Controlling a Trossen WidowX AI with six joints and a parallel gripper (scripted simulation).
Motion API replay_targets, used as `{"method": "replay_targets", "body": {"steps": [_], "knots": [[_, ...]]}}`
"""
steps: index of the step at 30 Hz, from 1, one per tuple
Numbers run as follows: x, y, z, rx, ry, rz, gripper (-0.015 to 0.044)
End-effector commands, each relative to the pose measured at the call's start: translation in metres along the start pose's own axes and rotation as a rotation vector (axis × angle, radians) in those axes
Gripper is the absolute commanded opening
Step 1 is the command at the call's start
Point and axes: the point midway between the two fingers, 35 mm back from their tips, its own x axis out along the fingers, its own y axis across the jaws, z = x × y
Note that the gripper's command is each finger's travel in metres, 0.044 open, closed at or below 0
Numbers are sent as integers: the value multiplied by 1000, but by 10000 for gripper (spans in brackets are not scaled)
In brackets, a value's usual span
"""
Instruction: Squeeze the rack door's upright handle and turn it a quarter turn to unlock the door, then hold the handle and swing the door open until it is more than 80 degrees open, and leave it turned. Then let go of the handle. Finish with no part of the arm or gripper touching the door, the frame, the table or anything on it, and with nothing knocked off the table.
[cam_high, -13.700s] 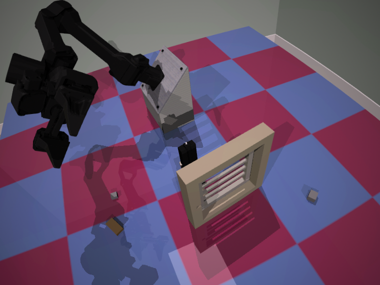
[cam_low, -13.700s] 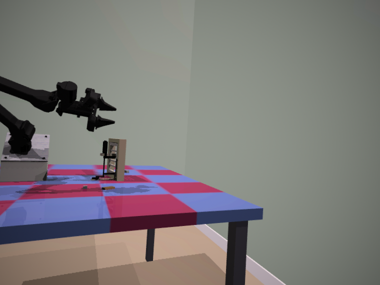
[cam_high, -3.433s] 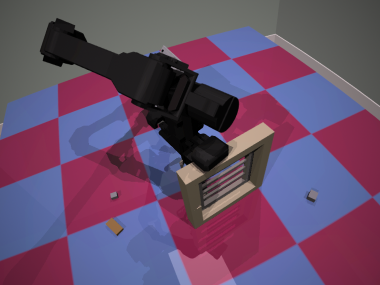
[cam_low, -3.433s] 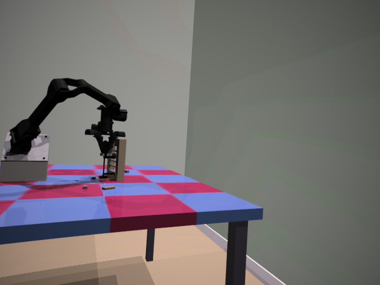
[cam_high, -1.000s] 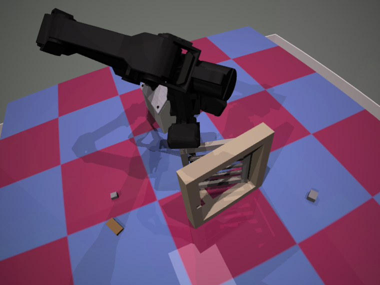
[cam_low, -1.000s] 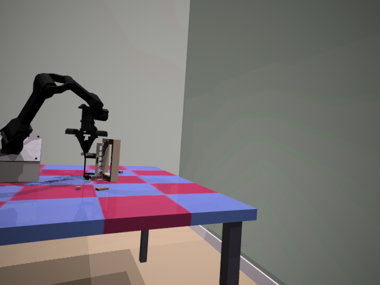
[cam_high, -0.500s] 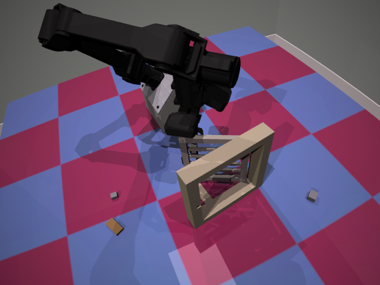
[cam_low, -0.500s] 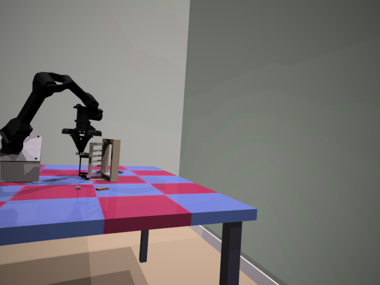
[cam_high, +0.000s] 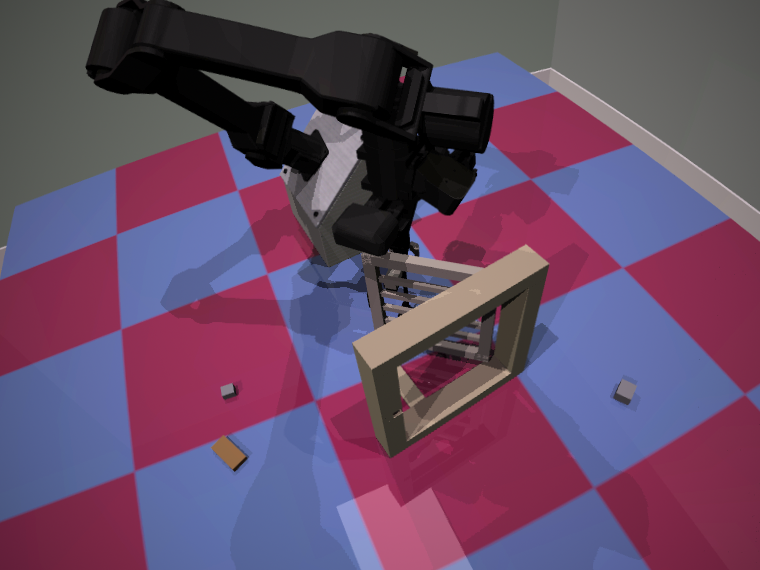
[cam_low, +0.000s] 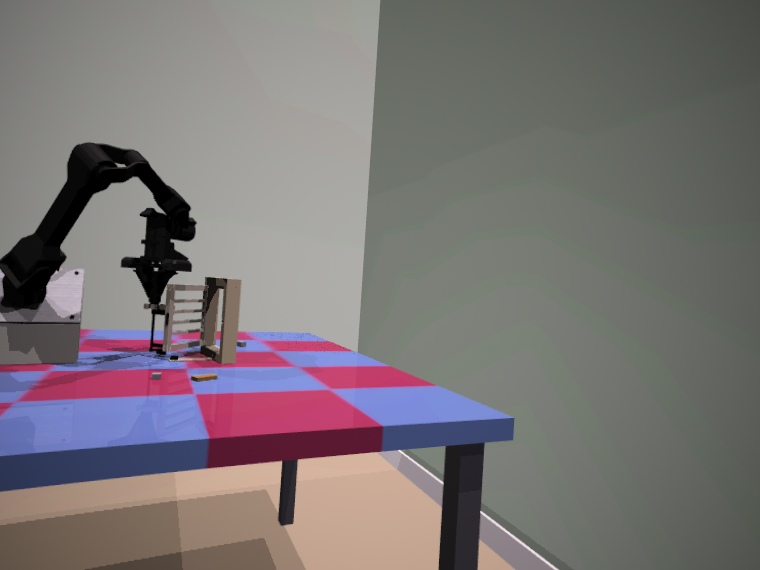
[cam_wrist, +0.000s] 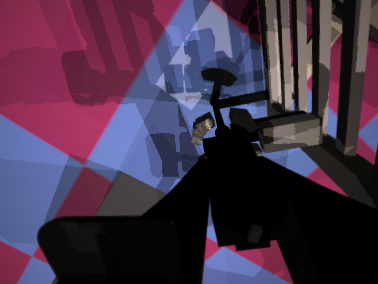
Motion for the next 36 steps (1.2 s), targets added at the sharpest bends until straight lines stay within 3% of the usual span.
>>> {"method": "replay_targets", "body": {"steps": [1,36], "knots": [[0,6,2,74,-4,1,13],[-1,74,41,623,-5,6,13]]}}
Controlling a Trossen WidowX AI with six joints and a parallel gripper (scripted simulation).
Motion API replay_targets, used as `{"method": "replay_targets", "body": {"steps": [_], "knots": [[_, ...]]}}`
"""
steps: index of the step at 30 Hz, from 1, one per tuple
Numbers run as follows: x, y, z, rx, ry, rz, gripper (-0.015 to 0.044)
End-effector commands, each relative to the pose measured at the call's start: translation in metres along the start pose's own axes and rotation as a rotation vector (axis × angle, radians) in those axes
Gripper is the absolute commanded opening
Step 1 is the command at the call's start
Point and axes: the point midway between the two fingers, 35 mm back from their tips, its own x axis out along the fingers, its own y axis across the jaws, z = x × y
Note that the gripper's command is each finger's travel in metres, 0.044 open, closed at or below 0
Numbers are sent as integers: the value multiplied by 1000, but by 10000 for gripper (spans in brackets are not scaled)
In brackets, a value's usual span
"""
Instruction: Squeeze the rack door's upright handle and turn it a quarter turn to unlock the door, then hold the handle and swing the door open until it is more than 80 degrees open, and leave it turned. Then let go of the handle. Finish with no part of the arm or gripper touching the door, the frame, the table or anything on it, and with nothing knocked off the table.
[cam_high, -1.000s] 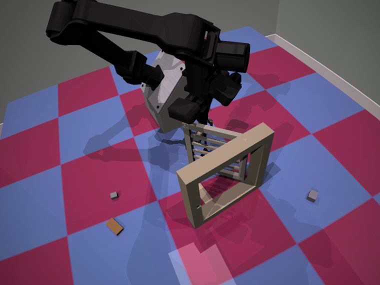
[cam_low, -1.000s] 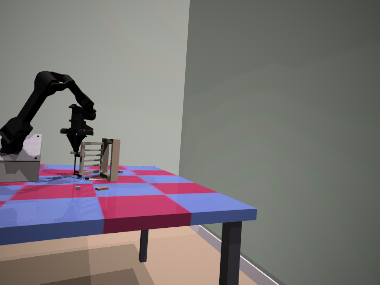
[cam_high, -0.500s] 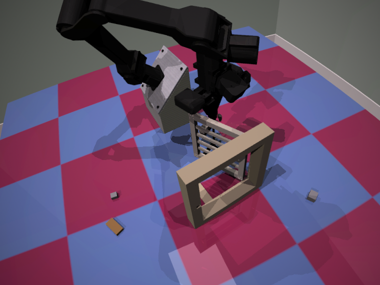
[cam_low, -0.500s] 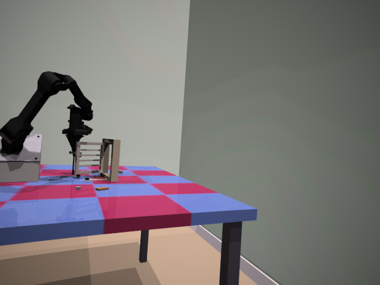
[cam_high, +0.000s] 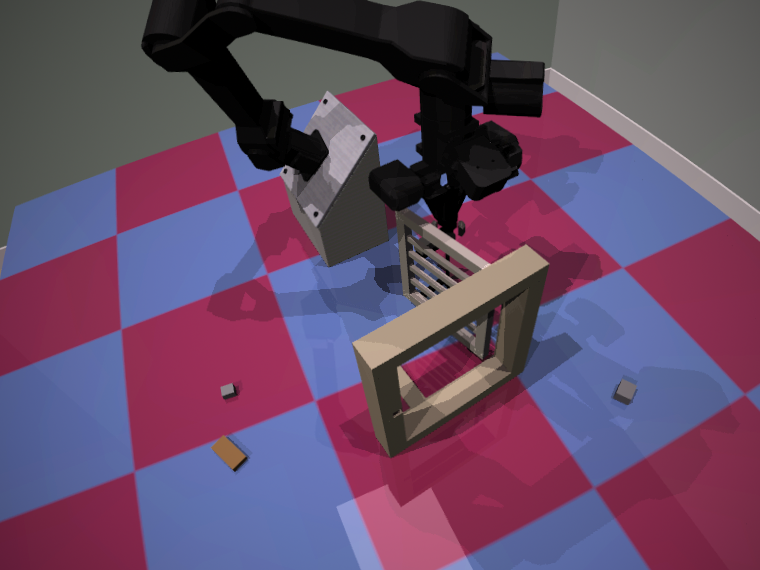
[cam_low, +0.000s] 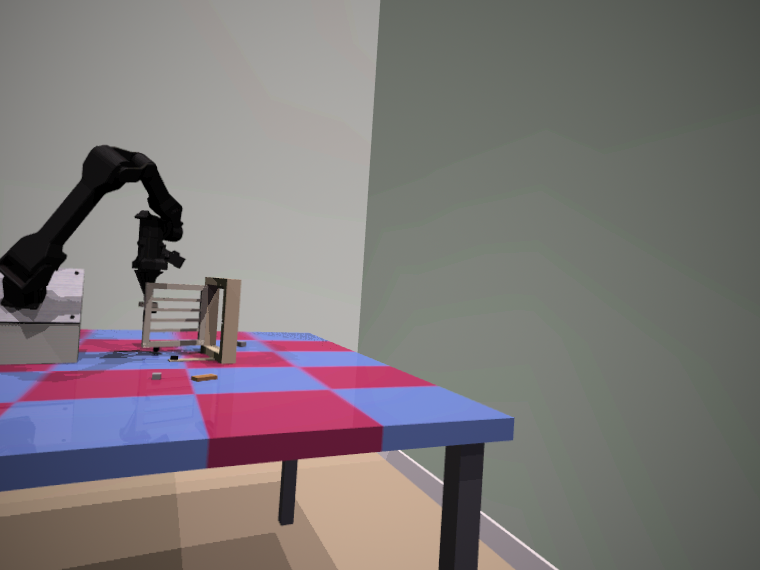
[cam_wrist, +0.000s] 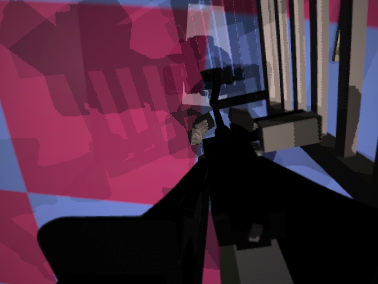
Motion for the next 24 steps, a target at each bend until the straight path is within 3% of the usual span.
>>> {"method": "replay_targets", "body": {"steps": [1,21,24], "knots": [[0,9,3,81,1,5,13],[0,20,6,163,1,6,13],[0,20,6,163,1,6,92]]}}
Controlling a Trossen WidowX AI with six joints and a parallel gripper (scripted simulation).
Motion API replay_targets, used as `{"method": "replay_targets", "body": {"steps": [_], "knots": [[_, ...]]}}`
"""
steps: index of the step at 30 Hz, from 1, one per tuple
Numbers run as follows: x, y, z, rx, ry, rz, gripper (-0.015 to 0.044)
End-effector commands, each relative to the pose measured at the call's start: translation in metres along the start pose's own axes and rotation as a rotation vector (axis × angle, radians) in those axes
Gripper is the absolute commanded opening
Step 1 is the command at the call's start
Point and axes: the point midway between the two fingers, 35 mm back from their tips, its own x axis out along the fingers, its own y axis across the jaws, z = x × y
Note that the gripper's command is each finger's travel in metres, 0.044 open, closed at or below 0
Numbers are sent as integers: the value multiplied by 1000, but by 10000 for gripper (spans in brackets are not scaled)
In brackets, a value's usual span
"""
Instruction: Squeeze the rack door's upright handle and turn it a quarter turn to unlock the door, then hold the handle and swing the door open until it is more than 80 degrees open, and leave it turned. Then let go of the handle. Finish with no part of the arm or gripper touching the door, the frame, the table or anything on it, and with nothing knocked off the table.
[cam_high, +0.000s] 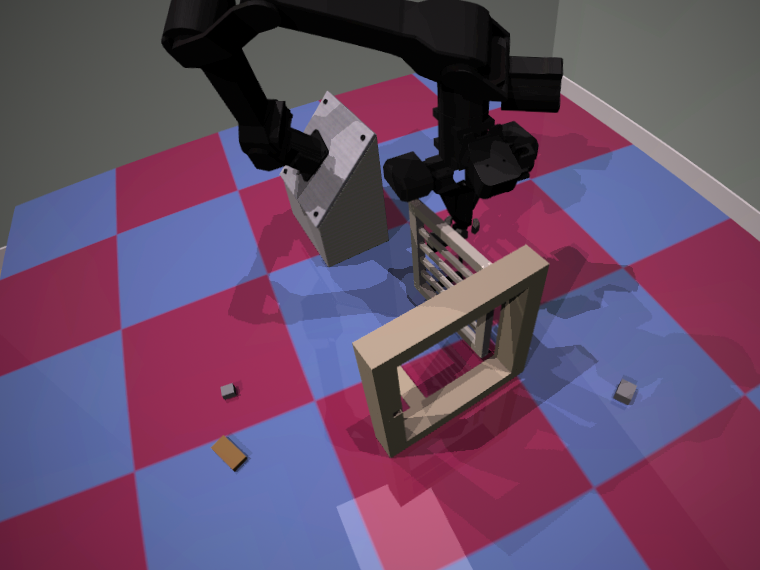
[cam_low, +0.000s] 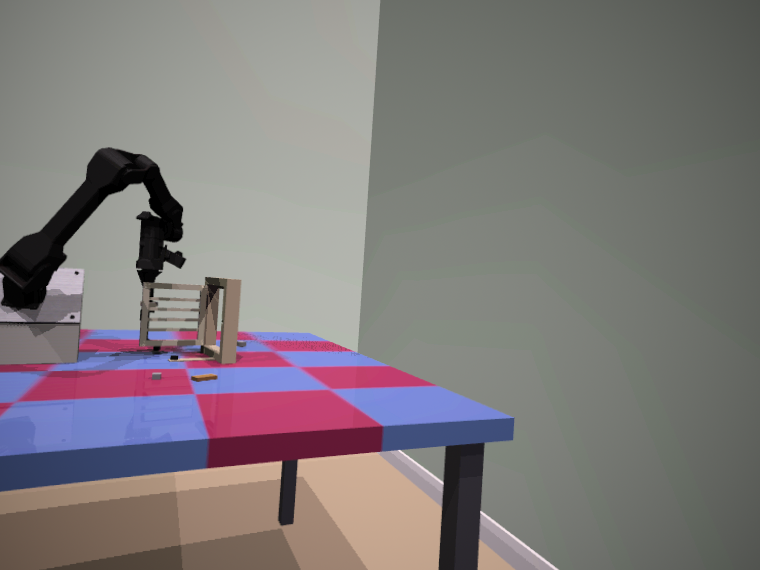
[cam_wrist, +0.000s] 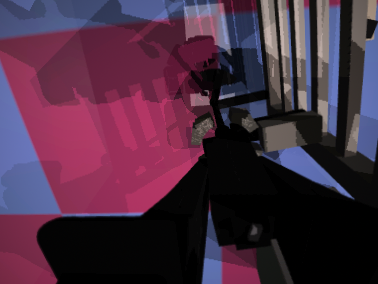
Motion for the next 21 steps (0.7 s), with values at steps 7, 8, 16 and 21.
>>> {"method": "replay_targets", "body": {"steps": [7,8,16,21], "knots": [[0,0,0,13,1,1,276],[0,0,0,13,1,1,286],[-10,1,1,13,1,2,286],[-17,1,1,13,2,3,286]]}}
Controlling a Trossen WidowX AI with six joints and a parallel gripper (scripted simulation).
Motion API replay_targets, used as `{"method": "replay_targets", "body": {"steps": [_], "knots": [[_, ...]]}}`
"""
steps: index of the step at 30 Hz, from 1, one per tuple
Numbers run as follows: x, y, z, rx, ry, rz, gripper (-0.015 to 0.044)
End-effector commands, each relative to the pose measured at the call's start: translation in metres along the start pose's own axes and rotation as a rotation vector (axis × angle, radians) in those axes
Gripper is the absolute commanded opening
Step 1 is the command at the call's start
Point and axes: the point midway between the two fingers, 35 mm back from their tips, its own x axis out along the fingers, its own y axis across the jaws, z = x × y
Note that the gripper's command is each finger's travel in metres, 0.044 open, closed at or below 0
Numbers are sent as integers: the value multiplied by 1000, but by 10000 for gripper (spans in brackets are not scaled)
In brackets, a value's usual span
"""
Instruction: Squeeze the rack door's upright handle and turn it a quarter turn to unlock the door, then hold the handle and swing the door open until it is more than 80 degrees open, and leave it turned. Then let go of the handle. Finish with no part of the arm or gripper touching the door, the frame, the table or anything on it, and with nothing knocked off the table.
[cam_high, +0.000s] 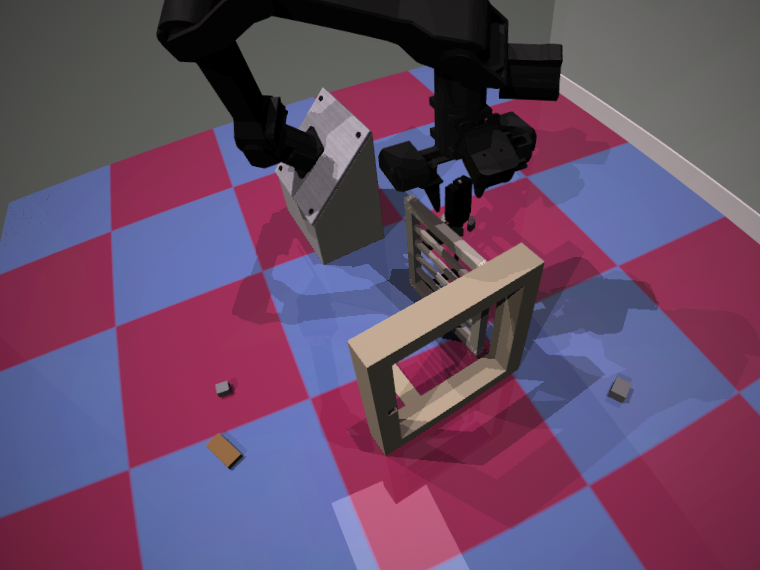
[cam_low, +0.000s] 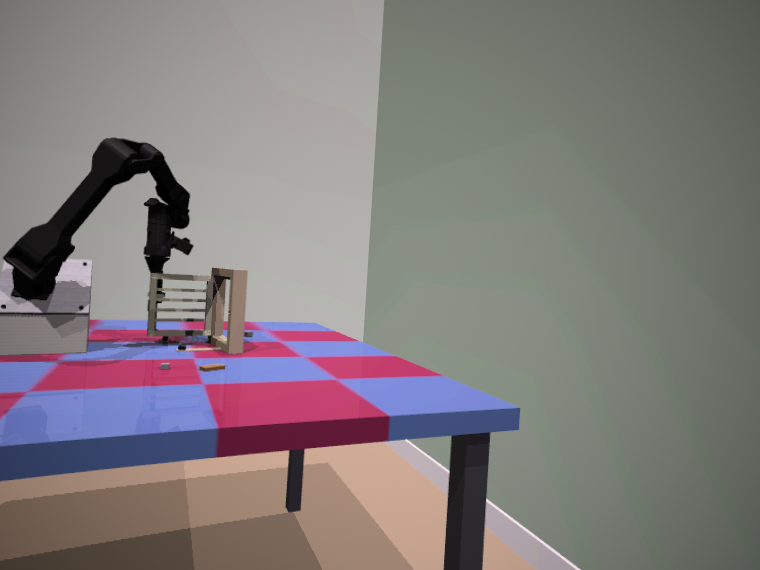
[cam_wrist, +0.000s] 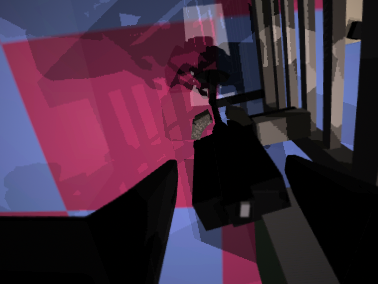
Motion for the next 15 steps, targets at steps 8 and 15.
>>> {"method": "replay_targets", "body": {"steps": [8,15], "knots": [[-18,2,0,5,2,6,286],[-28,2,0,5,2,6,286]]}}
